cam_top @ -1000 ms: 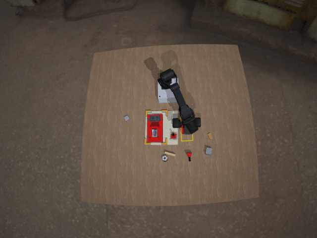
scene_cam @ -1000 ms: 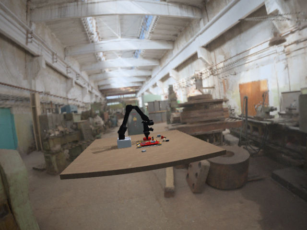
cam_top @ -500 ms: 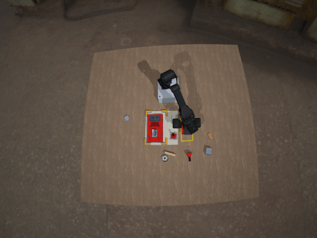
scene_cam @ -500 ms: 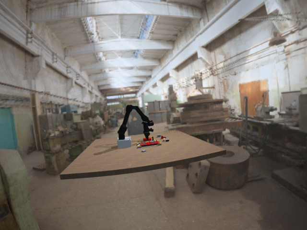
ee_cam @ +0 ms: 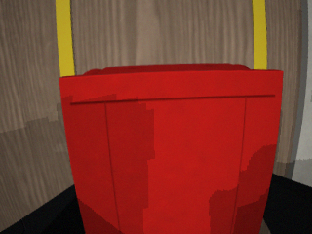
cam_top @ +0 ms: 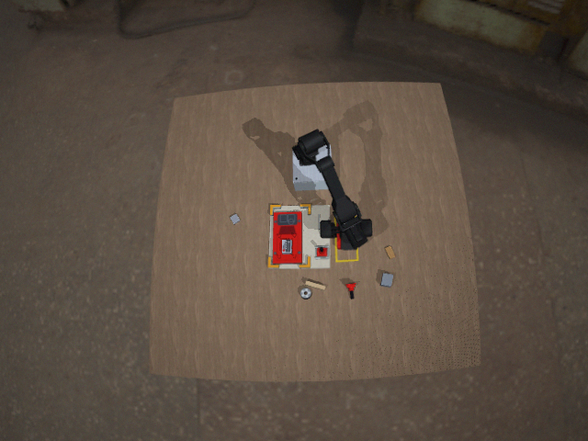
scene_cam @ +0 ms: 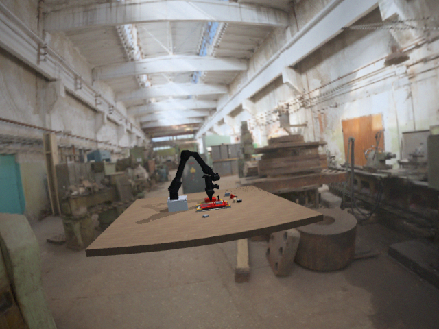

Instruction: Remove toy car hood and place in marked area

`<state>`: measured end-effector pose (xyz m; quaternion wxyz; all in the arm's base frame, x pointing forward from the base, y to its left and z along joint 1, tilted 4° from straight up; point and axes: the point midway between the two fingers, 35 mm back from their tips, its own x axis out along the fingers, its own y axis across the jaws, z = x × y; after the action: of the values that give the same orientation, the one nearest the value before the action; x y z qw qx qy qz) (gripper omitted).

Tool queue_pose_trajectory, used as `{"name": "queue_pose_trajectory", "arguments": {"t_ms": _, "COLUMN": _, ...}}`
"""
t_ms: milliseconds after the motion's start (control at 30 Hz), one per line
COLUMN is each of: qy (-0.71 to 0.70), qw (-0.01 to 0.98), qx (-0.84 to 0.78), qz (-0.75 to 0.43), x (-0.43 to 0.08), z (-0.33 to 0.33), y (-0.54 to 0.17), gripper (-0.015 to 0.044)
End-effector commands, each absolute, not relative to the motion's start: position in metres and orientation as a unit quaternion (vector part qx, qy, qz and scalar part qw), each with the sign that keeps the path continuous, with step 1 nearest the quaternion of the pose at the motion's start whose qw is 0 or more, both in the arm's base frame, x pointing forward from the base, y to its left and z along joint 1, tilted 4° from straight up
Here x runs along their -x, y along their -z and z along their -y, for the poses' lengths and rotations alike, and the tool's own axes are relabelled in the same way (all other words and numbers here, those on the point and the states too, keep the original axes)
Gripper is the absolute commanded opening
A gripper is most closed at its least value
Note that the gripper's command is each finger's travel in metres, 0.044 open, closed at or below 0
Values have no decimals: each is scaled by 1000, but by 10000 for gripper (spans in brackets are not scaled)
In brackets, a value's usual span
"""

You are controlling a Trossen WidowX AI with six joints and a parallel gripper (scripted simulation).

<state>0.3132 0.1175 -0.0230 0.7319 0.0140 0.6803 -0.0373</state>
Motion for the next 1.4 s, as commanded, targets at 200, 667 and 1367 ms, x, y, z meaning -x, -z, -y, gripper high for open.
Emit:
{"name": "queue_pose_trajectory", "arguments": {"t_ms": 200, "qy": 37, "qw": 732, "qx": -14, "qz": -680, "x": -313, "z": -118, "y": 23, "gripper": 315}}
{"name": "queue_pose_trajectory", "arguments": {"t_ms": 667, "qy": 39, "qw": 732, "qx": -12, "qz": -680, "x": -310, "z": -121, "y": -41, "gripper": 440}}
{"name": "queue_pose_trajectory", "arguments": {"t_ms": 1367, "qy": 39, "qw": 732, "qx": -12, "qz": -680, "x": -308, "z": -121, "y": -48, "gripper": 440}}
